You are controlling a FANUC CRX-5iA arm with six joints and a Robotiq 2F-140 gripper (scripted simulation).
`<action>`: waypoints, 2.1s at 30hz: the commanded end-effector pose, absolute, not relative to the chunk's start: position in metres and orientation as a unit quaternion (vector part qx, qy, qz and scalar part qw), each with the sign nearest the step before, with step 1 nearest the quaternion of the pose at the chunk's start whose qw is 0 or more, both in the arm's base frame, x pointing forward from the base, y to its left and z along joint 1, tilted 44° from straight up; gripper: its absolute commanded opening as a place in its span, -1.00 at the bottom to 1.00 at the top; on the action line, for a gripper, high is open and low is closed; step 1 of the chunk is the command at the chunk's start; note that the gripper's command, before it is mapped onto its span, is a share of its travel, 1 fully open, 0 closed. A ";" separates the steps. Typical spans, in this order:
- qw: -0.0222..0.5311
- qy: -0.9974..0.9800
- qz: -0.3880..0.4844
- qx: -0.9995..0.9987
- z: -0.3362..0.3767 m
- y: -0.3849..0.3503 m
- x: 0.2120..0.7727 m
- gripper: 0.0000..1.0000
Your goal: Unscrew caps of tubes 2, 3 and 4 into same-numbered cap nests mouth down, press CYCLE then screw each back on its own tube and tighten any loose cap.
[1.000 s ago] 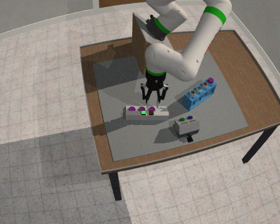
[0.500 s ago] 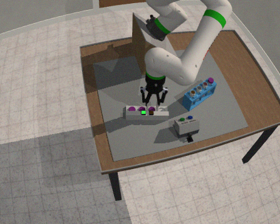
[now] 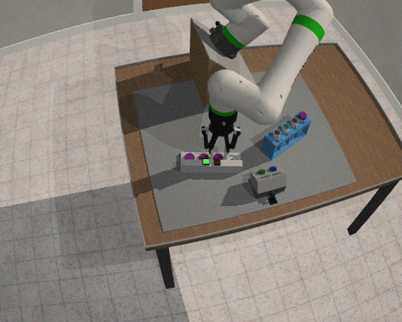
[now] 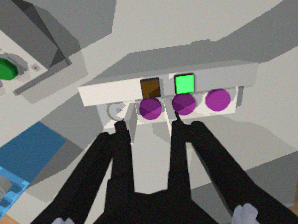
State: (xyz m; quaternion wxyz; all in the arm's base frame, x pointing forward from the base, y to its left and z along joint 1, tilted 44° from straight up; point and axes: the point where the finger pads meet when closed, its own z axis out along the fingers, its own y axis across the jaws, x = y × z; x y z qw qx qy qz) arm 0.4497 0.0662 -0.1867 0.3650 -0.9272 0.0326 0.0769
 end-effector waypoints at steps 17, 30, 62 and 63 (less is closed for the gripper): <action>0.365 0.033 0.077 -0.927 -0.187 0.067 0.450 -1.00; 0.365 0.033 0.077 -0.927 -0.155 0.036 0.455 -1.00; 0.341 0.224 0.151 -0.900 -0.058 0.000 0.457 -1.00; 0.335 0.261 0.165 -0.890 -0.052 0.006 0.455 -1.00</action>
